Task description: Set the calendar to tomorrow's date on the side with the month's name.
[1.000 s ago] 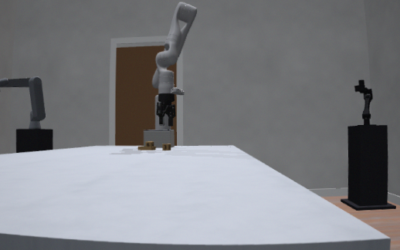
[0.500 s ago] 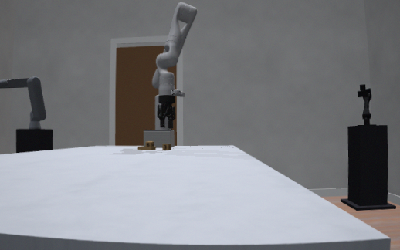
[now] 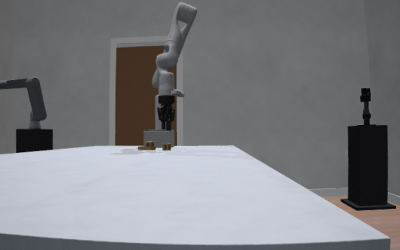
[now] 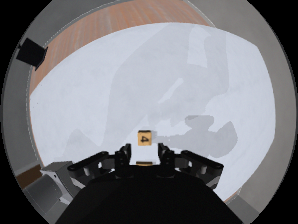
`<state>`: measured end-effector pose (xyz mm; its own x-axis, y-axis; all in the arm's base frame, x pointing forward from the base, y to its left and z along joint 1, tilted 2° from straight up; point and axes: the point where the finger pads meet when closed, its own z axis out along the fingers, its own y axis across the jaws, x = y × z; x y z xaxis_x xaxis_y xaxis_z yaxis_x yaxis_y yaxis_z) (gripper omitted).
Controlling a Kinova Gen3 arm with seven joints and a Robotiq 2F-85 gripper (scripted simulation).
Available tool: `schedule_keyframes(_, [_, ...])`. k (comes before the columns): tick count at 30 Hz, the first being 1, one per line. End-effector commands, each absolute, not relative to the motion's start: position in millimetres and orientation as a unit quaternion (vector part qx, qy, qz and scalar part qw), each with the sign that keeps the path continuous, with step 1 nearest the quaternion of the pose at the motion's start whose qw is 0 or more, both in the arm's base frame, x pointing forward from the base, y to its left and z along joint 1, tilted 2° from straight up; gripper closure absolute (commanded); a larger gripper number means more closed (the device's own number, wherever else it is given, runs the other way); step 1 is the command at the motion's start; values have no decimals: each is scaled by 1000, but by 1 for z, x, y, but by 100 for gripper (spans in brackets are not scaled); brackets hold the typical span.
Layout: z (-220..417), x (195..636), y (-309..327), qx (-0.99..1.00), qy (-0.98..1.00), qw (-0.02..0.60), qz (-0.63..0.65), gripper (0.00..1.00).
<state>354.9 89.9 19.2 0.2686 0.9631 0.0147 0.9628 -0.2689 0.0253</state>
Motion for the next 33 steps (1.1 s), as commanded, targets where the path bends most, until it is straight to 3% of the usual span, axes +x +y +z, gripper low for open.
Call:
schedule_keyframes(1, [20, 355, 90, 796, 605, 6, 14, 54])
schedule_keyframes(33, [14, 355, 90, 796, 605, 6, 15, 54])
